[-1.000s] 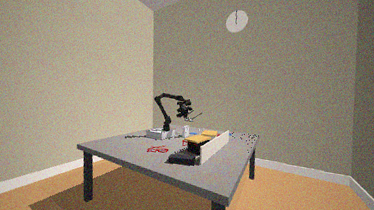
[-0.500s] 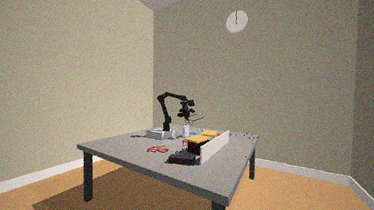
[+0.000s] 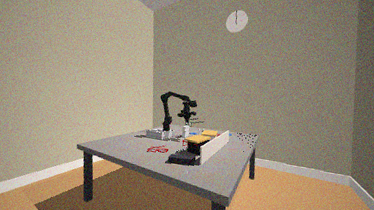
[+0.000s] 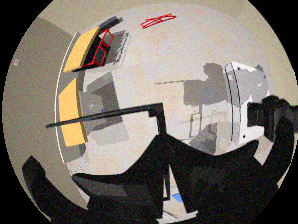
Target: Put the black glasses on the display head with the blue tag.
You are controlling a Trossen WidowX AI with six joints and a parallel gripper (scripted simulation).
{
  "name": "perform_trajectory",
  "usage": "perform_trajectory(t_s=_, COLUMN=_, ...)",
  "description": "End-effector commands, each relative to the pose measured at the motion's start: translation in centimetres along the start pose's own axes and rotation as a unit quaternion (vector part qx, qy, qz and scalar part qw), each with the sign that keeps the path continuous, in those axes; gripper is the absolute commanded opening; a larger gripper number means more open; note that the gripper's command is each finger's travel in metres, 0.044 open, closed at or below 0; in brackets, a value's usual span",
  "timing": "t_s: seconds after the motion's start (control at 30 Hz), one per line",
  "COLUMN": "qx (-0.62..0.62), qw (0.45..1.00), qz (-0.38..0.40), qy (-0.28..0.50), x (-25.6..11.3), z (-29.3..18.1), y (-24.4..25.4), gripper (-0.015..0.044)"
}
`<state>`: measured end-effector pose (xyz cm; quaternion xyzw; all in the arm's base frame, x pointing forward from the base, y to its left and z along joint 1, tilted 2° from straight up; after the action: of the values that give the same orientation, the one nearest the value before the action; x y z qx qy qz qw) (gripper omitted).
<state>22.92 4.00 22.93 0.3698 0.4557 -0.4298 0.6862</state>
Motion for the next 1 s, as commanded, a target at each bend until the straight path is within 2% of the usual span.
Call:
perform_trajectory(t_s=0.0, qx=-0.013, qw=1.0, qz=-0.012, qy=0.016, x=0.7, z=1.3, y=0.6, gripper=0.0)
perform_trajectory(t_s=0.5, qx=-0.052, qw=0.994, qz=-0.044, qy=0.08, x=4.1, z=7.0, y=1.1, gripper=0.0)
perform_trajectory(t_s=0.97, qx=-0.08, qw=0.986, qz=-0.04, qy=0.142, x=7.6, z=12.8, y=-0.2, gripper=0.0)
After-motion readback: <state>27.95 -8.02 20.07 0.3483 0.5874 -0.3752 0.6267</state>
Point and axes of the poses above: the point midway between the two fingers, 35 mm back from their tips, its own x axis out along the fingers, its own y axis across the jaws, z = x × y, the point moved 9 cm from there along -x, back along the fingers, and after that the axes turned 15 degrees about -x, right-handed, at the moved point
